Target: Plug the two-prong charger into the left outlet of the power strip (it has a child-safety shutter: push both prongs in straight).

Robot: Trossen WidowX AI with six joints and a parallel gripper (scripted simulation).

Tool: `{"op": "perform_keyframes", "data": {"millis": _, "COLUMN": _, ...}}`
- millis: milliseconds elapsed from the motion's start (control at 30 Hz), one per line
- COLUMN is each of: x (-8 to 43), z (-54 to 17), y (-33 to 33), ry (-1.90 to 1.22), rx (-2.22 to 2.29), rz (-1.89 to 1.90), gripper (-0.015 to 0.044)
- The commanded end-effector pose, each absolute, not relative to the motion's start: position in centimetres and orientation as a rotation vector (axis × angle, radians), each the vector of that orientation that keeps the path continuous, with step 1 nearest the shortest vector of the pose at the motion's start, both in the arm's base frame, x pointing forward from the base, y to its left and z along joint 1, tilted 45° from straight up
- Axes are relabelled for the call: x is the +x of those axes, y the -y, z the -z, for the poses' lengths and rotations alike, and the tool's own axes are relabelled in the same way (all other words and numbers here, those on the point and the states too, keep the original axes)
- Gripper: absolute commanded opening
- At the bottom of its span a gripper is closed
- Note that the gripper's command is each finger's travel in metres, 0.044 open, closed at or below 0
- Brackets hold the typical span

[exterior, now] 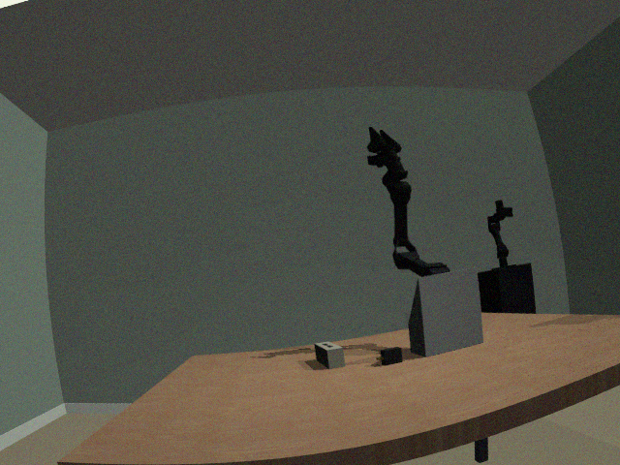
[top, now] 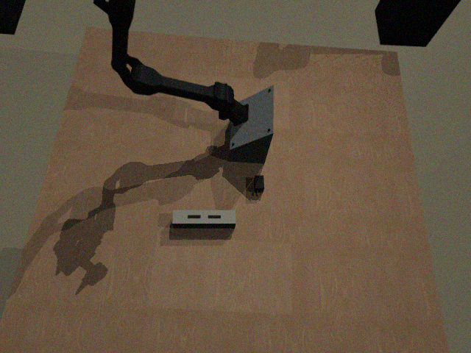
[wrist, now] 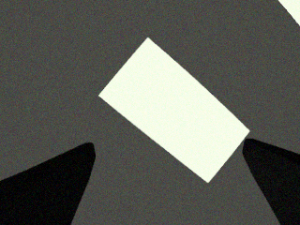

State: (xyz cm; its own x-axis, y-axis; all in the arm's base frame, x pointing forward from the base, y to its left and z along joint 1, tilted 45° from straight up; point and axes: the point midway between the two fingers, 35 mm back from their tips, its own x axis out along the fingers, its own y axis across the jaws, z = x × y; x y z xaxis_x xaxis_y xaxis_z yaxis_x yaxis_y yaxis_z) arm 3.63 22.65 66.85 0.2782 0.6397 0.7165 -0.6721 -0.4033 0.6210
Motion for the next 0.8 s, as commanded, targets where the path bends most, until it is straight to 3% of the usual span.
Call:
{"op": "perform_keyframes", "data": {"millis": 0, "x": 4.6, "z": -63.9, "y": -26.9, "ry": -0.034, "rx": 1.279, "rz": -1.367, "gripper": 0.0440}}
{"op": "perform_keyframes", "data": {"millis": 767, "x": 16.4, "z": -43.2, "y": -39.4, "ry": -0.344, "rx": 0.727, "rz": -0.899, "gripper": 0.0440}}
